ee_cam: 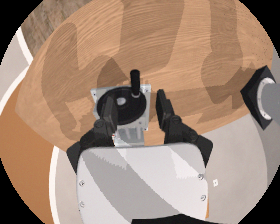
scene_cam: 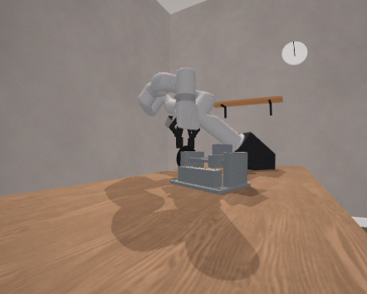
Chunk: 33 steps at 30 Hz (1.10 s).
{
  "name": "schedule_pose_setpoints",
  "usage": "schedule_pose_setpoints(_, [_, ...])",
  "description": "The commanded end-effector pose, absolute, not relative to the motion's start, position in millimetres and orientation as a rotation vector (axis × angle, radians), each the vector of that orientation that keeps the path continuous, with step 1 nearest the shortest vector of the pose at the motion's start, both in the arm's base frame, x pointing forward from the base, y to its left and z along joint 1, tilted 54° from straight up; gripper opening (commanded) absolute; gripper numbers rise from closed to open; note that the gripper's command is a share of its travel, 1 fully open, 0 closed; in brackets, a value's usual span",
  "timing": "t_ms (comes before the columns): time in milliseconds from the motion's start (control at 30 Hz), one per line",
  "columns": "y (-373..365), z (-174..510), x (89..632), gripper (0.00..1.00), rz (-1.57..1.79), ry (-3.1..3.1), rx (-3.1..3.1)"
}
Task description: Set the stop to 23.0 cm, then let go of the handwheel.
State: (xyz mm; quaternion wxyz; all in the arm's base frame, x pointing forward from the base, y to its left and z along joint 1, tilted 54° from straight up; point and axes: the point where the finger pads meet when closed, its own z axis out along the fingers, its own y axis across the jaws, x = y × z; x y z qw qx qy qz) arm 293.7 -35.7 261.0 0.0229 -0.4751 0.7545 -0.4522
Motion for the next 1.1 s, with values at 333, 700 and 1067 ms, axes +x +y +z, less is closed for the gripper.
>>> schedule_pose_setpoints(333, [-48,250,303,0.57,-1.401,2.334,-1.47])
schedule_pose_setpoints(700, [-72,228,321,0.57,-1.401,2.334,-1.47])
schedule_pose_setpoints(1067, [-81,221,327,0.57,-1.401,2.334,-1.47])
